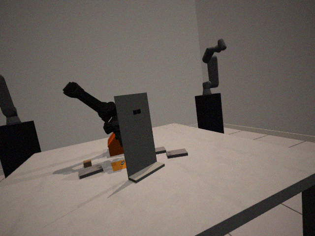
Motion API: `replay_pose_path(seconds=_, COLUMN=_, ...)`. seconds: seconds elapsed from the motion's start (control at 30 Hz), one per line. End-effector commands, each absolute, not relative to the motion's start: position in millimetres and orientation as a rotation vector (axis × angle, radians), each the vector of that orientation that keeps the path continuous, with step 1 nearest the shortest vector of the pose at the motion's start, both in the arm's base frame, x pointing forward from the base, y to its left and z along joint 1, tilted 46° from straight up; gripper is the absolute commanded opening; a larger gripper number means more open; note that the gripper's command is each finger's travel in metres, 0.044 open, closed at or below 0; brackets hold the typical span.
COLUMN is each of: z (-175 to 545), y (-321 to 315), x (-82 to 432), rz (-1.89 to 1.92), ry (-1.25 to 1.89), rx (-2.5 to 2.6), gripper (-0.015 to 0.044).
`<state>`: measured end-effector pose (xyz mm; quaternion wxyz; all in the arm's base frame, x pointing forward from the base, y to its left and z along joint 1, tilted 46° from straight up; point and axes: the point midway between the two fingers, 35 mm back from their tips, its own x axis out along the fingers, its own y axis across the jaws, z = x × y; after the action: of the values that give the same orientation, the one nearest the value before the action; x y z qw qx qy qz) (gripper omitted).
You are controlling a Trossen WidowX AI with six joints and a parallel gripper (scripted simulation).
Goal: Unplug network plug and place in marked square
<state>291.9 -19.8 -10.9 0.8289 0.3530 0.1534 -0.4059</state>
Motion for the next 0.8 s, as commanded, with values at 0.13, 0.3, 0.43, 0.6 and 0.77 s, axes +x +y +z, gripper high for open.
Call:
replay_pose_path(seconds=0.13, z=-4.8, y=-15.5, x=290.2, rz=-0.865, ry=0.319, rx=0.751, gripper=0.0156)
replay_pose_path(seconds=0.3, z=-0.9, y=-12.3, x=288.8, rz=-0.864, ry=0.317, rx=0.750, gripper=0.0156)
replay_pose_path(seconds=0.43, z=2.2, y=-9.9, x=287.7, rz=-0.863, ry=0.316, rx=0.749, gripper=0.0156)
replay_pose_path(seconds=0.6, z=6.3, y=-6.9, x=286.1, rz=-0.862, ry=0.314, rx=0.748, gripper=0.0156)
replay_pose_path(seconds=0.77, z=6.8, y=-4.6, x=286.3, rz=-0.858, ry=0.321, rx=0.746, gripper=0.0156)
